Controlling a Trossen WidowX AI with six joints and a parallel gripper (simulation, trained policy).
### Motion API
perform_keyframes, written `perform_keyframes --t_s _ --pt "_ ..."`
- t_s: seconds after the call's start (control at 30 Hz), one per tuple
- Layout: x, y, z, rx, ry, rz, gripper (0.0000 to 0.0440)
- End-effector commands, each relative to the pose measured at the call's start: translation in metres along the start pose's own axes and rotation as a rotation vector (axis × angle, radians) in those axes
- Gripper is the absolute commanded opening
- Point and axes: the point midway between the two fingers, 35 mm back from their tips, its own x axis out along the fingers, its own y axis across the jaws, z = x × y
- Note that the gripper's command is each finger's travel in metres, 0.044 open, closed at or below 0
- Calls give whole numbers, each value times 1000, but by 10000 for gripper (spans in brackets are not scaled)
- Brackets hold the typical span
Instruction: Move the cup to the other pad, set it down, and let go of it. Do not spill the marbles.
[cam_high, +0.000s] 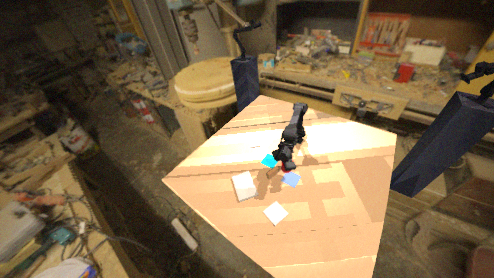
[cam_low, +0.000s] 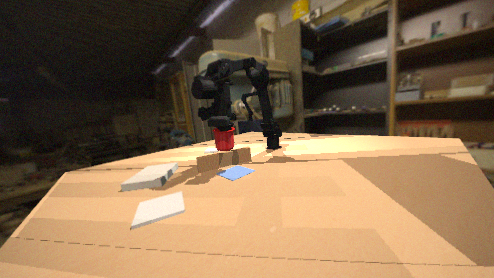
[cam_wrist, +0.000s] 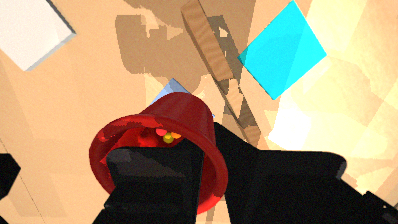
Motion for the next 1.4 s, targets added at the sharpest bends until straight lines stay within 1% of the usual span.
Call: perform_keyframes --t_s 0.0,0.3,0.63,0.97,1.37 --pt "-11 -3 9 39 -13 30 0" --pt "-23 -17 36 114 -53 72 0" --pt "-25 -38 63 183 -93 99 0" --pt "-15 -60 82 242 -119 104 0" --pt "6 -86 95 301 -134 97 0"
